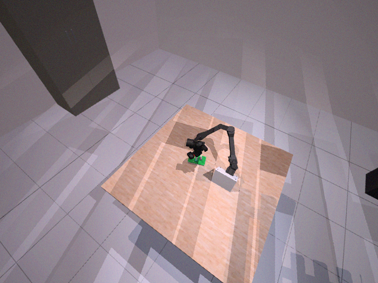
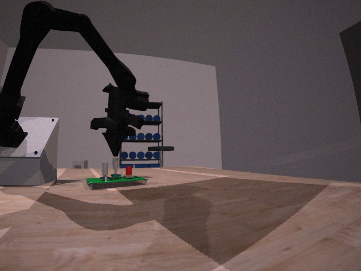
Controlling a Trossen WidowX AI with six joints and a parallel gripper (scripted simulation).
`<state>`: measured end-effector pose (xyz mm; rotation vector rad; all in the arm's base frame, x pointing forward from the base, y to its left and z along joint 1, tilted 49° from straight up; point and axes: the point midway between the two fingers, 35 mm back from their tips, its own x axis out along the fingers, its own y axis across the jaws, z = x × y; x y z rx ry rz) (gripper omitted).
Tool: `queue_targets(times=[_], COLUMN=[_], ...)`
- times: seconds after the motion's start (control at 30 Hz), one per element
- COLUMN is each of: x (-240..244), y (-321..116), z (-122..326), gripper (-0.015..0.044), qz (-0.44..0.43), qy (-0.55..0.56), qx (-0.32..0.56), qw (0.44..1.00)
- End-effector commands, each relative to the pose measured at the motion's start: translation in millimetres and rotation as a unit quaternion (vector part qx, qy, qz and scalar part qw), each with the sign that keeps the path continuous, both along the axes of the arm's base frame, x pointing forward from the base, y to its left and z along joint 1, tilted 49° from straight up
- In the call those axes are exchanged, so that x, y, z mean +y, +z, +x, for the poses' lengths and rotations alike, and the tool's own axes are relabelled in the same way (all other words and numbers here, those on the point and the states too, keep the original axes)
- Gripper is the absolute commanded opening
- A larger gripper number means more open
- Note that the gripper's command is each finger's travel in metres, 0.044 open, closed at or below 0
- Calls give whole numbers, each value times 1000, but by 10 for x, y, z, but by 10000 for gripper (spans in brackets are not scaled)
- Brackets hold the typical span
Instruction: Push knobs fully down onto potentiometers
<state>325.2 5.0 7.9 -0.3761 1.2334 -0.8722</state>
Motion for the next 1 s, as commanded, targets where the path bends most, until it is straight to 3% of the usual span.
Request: queue_targets(times=[0.0,0.97], x=[-15,-40], y=[-8,-29], z=[-1,1], gripper=[0,0], qz=[-3,-3], qy=[1,1], qx=[1,1], qw=[1000,1000])
